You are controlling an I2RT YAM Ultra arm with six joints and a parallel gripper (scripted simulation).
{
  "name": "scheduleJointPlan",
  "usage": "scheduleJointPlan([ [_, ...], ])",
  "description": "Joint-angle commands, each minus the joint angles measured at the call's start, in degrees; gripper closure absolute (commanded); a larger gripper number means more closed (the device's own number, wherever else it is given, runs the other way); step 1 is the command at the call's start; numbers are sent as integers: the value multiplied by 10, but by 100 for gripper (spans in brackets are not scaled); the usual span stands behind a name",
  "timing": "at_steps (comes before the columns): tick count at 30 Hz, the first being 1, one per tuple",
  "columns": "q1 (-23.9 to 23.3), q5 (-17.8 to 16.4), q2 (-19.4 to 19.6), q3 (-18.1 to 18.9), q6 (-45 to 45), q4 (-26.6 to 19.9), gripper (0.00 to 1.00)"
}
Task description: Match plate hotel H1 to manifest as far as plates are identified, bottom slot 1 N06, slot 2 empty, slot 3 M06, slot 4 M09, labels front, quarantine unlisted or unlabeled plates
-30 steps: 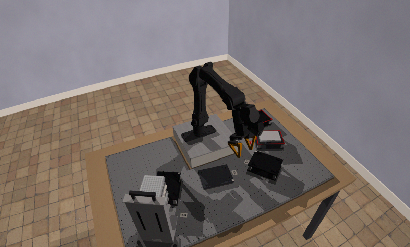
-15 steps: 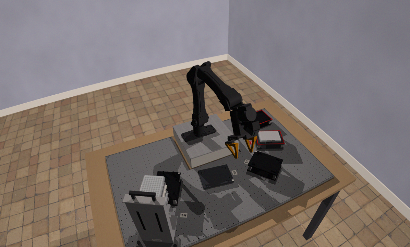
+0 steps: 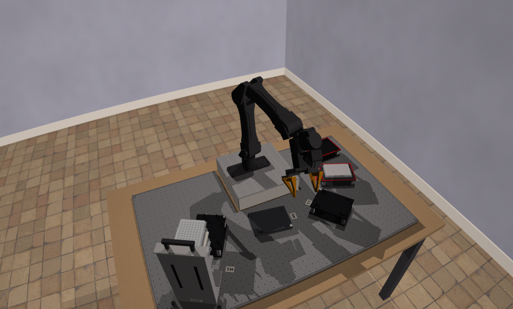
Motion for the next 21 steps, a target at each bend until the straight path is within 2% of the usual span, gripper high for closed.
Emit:
scheduleJointPlan([
  [1,12,36,-22,-14,44,39,0],
  [10,38,100,-28,-45,120,86,0],
  [13,41,107,-28,-46,129,90,0],
  [14,45,117,-30,-30,139,96,0],
  [16,50,131,-26,-56,155,104,0],
  [20,62,162,-11,-66,188,122,0],
  [21,65,169,-4,-56,197,127,0],
])
